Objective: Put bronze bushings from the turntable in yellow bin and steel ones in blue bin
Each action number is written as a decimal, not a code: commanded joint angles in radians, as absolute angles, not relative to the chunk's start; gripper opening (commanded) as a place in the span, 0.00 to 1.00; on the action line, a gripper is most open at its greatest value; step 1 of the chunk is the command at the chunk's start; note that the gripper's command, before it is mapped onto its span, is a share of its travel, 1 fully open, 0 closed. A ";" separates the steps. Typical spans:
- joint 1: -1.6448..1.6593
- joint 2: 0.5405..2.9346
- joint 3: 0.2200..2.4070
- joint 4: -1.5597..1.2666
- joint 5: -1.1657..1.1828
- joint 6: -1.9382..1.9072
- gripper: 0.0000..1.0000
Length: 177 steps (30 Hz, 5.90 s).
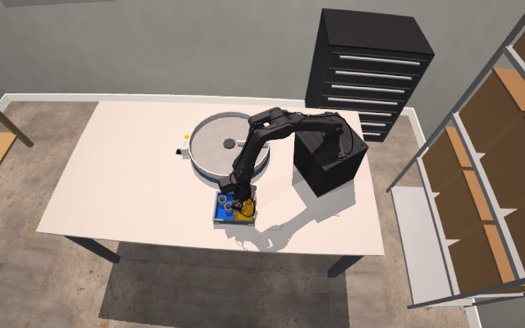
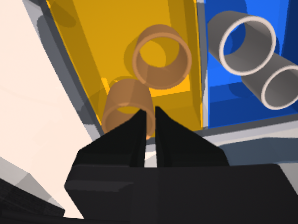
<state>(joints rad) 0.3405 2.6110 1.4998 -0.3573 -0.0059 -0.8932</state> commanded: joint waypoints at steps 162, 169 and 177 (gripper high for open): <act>0.328 2.560 1.473 -0.390 -0.008 -0.900 0.15; 0.327 2.475 1.442 -0.443 -0.009 -0.901 0.15; 0.327 2.383 1.421 -0.514 -0.009 -0.901 0.15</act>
<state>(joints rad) 0.3405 2.4195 1.4384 -0.4683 -0.0059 -0.8948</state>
